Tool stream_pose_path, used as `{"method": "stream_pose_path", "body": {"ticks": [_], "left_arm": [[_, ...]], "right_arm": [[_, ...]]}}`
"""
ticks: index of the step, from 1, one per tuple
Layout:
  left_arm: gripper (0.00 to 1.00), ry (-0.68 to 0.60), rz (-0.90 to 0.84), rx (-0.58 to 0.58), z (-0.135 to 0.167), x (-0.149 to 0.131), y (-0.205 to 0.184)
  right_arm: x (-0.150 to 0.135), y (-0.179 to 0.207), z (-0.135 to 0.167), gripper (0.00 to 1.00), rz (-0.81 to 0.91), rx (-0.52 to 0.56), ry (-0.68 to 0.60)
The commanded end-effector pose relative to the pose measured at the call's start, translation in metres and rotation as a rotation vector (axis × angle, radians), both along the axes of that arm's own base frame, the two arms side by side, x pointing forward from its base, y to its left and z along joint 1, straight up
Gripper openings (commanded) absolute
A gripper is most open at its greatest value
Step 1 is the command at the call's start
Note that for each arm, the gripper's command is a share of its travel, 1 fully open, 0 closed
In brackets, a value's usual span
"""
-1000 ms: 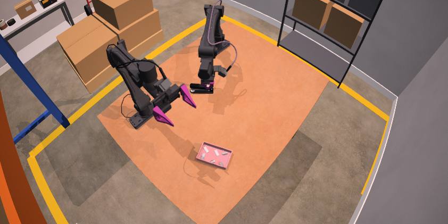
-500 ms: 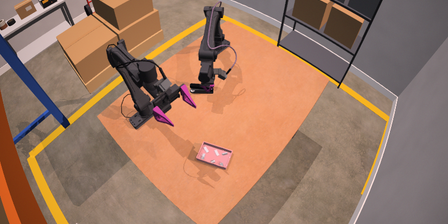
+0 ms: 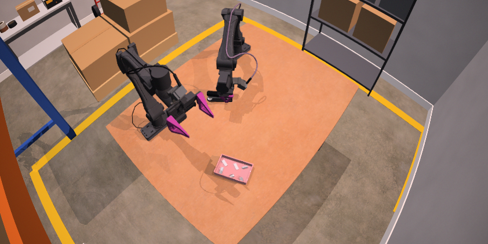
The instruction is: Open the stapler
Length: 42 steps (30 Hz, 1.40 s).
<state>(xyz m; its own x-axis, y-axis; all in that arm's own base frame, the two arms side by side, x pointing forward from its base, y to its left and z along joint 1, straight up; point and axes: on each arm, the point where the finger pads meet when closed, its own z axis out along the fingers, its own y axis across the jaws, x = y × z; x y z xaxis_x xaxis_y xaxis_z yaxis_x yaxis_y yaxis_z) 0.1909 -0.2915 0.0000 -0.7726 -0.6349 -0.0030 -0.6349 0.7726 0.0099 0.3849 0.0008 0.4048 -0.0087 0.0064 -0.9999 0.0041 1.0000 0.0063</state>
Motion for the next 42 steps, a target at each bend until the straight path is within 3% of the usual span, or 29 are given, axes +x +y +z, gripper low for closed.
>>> {"method": "stream_pose_path", "body": {"ticks": [1, 6, 7, 26, 27, 28, 36, 42], "left_arm": [[0.59, -0.008, 0.017, -0.015, -0.004, 0.005, 0.000], [0.59, -0.008, 0.017, -0.016, -0.009, 0.005, 0.000], [0.50, -0.010, 0.017, -0.019, -0.008, 0.005, -0.001], [0.29, -0.013, 0.018, -0.023, -0.006, 0.003, -0.003], [0.17, -0.013, 0.018, -0.023, -0.006, 0.003, -0.003], [0.29, -0.013, 0.018, -0.023, -0.006, 0.003, -0.003], [0.29, -0.012, 0.011, -0.022, -0.003, 0.003, -0.003], [0.29, -0.012, 0.011, -0.022, -0.003, 0.003, -0.003]], "right_arm": [[-0.005, 0.000, 0.008, 1.00, 0.004, -0.006, -0.024], [-0.005, 0.000, 0.008, 1.00, 0.004, -0.006, -0.024], [-0.005, 0.000, 0.008, 1.00, 0.004, -0.006, -0.024], [-0.005, 0.000, 0.008, 1.00, 0.004, -0.006, -0.024], [-0.005, 0.000, 0.008, 1.00, 0.004, -0.006, -0.024], [-0.005, 0.000, 0.008, 1.00, 0.004, -0.006, -0.024], [-0.009, 0.015, 0.004, 1.00, 0.036, -0.101, 0.019], [-0.022, 0.091, -0.007, 1.00, 0.247, -0.311, 0.081]]}}
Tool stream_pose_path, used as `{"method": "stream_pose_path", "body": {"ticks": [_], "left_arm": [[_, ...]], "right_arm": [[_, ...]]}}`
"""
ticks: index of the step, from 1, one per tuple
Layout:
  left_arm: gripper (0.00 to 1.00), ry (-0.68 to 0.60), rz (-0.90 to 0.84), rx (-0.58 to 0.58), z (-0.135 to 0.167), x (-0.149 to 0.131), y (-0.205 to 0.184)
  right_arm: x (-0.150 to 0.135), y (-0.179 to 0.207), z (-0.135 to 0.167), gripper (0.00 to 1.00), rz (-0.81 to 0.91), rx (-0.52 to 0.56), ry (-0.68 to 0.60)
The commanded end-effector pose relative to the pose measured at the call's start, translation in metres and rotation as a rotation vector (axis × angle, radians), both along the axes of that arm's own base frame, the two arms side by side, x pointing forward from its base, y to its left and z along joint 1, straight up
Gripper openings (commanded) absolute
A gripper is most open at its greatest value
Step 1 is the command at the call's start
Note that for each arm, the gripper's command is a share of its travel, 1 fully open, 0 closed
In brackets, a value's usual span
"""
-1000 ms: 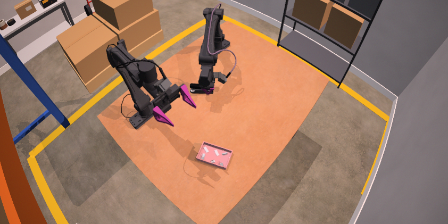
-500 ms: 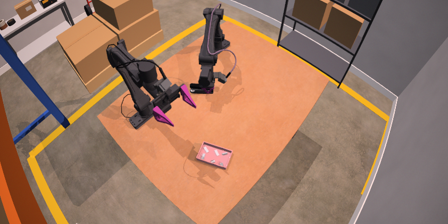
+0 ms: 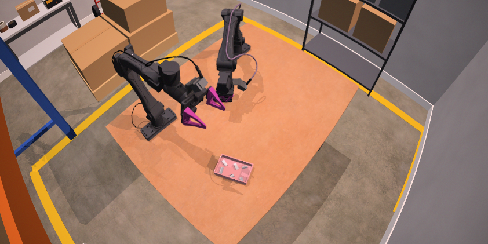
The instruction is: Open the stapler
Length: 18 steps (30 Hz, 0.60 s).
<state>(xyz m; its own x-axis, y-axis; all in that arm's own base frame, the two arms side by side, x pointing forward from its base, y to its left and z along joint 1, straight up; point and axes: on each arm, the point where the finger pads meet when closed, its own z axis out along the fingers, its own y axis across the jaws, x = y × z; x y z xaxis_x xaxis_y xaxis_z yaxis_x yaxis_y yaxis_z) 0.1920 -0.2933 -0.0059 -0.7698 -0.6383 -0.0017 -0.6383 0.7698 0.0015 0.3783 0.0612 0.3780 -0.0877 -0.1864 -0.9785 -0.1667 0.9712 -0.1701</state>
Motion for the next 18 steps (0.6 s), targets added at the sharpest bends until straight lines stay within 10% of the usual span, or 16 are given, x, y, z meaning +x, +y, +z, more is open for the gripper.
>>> {"method": "stream_pose_path", "body": {"ticks": [1, 18], "left_arm": [[0.29, -0.008, 0.006, -0.014, 0.003, 0.002, -0.002], [0.29, -0.008, 0.006, -0.014, 0.003, 0.002, -0.002]], "right_arm": [[-0.020, 0.044, 0.020, 1.00, 0.129, -0.146, -0.014], [-0.142, 0.204, 0.012, 1.00, 0.749, -0.613, -0.104]]}}
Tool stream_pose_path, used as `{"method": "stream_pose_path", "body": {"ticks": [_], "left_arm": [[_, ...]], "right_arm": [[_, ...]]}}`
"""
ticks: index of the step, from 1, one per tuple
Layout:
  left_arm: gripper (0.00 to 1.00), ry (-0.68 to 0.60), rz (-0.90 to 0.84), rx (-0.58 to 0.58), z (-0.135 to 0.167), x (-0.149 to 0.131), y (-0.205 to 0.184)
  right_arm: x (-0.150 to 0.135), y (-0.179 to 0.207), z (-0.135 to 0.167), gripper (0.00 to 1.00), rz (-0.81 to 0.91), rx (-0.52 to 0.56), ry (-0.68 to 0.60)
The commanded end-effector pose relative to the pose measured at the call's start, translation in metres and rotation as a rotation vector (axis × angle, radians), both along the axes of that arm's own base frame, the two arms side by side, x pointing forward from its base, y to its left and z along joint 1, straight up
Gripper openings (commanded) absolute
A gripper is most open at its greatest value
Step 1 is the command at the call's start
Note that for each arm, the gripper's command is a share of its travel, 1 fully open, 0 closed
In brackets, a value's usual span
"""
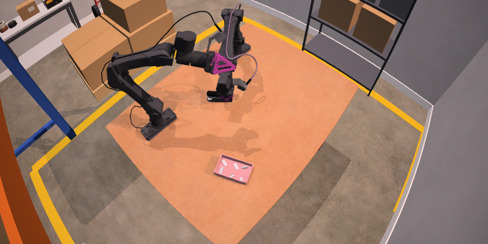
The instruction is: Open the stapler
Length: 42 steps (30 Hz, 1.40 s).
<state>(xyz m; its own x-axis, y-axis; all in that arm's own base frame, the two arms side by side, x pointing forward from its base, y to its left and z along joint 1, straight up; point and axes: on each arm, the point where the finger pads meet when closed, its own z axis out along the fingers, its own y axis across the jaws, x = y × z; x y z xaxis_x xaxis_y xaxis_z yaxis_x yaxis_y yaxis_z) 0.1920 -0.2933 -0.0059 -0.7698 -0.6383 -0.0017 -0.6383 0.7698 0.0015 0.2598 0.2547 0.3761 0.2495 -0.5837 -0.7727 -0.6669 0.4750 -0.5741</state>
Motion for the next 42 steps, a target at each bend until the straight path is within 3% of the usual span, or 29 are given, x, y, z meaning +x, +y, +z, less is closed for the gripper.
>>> {"method": "stream_pose_path", "body": {"ticks": [1, 7, 9, 12, 17, 22, 24, 26, 31, 41, 42], "left_arm": [[0.29, -0.008, 0.006, -0.014, 0.003, 0.002, -0.002], [0.29, -0.008, 0.006, -0.014, 0.003, 0.002, -0.002], [0.29, -0.008, 0.006, -0.014, 0.003, 0.002, -0.002], [0.29, -0.008, 0.006, -0.014, 0.003, 0.002, -0.002], [0.29, -0.008, 0.006, -0.014, 0.003, 0.002, -0.002], [0.29, -0.008, 0.006, -0.014, 0.003, 0.002, -0.002], [0.29, -0.008, 0.006, -0.014, 0.003, 0.002, -0.002], [0.29, -0.008, 0.006, -0.014, 0.003, 0.002, -0.002], [0.29, -0.008, 0.006, -0.014, 0.003, 0.002, -0.002], [0.29, -0.008, 0.006, -0.014, 0.003, 0.002, -0.002], [0.29, -0.008, 0.006, -0.014, 0.003, 0.002, -0.002]], "right_arm": [[-0.034, 0.017, 0.014, 1.00, 0.120, -0.132, -0.077], [-0.100, 0.048, 0.015, 1.00, 0.374, -0.269, -0.180], [-0.100, 0.048, 0.015, 1.00, 0.374, -0.269, -0.180], [-0.140, 0.060, 0.013, 1.00, 0.533, -0.343, -0.259], [-0.189, 0.071, -0.041, 1.00, 0.786, -0.517, -0.325], [-0.231, 0.068, -0.069, 1.00, 0.951, -0.638, -0.443], [-0.241, 0.067, -0.085, 1.00, 1.007, -0.714, -0.491], [-0.241, 0.067, -0.085, 1.00, 1.007, -0.714, -0.491], [-0.259, 0.050, -0.135, 1.00, 1.182, -0.962, -0.616], [-0.273, 0.007, -0.187, 1.00, 1.482, -1.340, -0.870], [-0.273, 0.007, -0.187, 1.00, 1.482, -1.340, -0.870]]}}
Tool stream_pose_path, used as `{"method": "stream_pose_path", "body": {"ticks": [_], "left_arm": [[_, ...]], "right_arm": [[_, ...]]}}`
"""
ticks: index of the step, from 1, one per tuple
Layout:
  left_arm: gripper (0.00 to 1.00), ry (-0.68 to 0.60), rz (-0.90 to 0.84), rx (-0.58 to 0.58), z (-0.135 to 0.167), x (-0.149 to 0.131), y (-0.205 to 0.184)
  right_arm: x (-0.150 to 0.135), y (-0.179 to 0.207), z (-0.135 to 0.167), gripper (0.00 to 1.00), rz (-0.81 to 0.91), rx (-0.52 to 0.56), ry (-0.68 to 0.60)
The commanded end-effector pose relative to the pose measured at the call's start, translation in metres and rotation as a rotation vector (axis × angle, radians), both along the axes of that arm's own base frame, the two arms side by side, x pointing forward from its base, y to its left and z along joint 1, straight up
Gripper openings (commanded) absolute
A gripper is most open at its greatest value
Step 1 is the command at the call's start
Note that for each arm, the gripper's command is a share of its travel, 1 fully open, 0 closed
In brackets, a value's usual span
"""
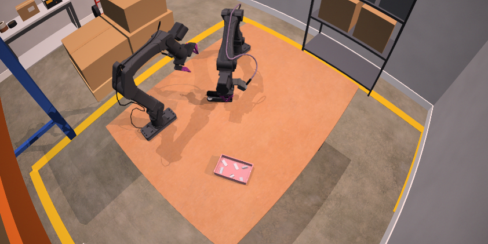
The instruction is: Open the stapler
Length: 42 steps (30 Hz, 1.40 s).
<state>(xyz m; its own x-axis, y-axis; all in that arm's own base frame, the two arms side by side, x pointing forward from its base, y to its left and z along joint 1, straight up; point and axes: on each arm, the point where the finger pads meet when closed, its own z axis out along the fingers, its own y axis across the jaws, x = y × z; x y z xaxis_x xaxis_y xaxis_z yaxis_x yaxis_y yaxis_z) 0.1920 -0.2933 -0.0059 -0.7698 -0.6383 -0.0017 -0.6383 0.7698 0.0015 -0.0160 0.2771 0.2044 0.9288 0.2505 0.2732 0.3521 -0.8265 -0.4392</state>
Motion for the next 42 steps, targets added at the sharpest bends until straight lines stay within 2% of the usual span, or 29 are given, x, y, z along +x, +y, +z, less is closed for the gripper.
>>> {"method": "stream_pose_path", "body": {"ticks": [1, 7, 12, 26, 30, 31, 33, 35, 42], "left_arm": [[0.29, -0.008, 0.006, -0.014, 0.003, 0.002, -0.002], [0.29, -0.008, 0.006, -0.014, 0.003, 0.002, -0.002], [0.29, -0.008, 0.006, -0.014, 0.003, 0.002, -0.002], [0.29, -0.008, 0.006, -0.014, 0.003, 0.002, -0.002], [0.29, -0.008, 0.006, -0.014, 0.003, 0.002, -0.002], [0.29, -0.008, 0.006, -0.014, 0.003, 0.002, -0.002], [0.29, -0.008, 0.006, -0.014, 0.003, 0.002, -0.002], [0.29, -0.008, 0.006, -0.014, 0.003, 0.002, -0.002], [0.29, -0.008, 0.006, -0.014, 0.003, 0.002, -0.002]], "right_arm": [[0.003, -0.015, -0.016, 1.00, 0.091, -0.099, -0.110], [0.000, -0.041, -0.037, 1.00, 0.304, -0.266, -0.259], [-0.002, -0.052, -0.046, 1.00, 0.400, -0.337, -0.318], [-0.007, -0.053, -0.048, 1.00, 0.422, -0.338, -0.318], [-0.006, -0.042, -0.047, 0.55, 0.323, -0.286, -0.304], [-0.005, -0.039, -0.048, 0.46, 0.278, -0.267, -0.295], [-0.004, -0.033, -0.051, 0.46, 0.170, -0.226, -0.273], [-0.004, -0.033, -0.051, 0.46, 0.170, -0.226, -0.273], [-0.001, -0.019, -0.069, 0.46, -0.147, -0.103, -0.198]]}}
